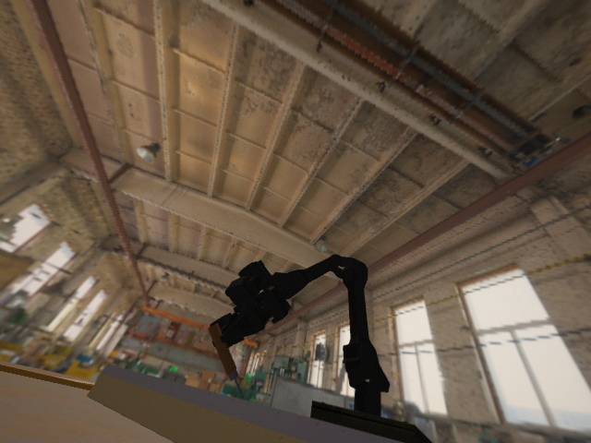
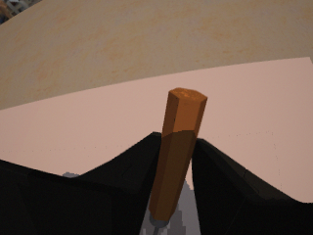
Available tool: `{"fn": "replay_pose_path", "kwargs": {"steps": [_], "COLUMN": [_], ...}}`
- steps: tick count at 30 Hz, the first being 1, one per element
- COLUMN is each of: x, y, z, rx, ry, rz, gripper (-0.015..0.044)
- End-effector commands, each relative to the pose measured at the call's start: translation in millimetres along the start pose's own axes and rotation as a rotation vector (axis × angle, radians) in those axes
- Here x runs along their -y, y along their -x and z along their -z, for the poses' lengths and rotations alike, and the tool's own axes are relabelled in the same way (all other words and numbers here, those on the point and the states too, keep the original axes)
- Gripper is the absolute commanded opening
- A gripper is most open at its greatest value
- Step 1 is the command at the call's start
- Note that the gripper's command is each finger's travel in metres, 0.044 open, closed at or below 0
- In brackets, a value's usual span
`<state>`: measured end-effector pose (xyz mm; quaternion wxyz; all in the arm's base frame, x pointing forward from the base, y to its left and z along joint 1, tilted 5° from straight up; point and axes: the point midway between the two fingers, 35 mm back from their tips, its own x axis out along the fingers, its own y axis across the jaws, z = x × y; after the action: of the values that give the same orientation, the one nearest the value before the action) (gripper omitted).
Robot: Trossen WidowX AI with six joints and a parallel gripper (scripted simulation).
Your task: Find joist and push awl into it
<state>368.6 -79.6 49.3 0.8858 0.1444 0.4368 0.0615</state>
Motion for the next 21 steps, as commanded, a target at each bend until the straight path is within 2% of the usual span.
{"fn": "replay_pose_path", "kwargs": {"steps": [1,21], "x": [-6,-44], "y": [1,34], "z": [-10,-26], "rx": [0.124,0.543], "ry": [0.065,0.398], "rz": [-0.067,-0.292], "gripper": [0.0000,0.0000]}}
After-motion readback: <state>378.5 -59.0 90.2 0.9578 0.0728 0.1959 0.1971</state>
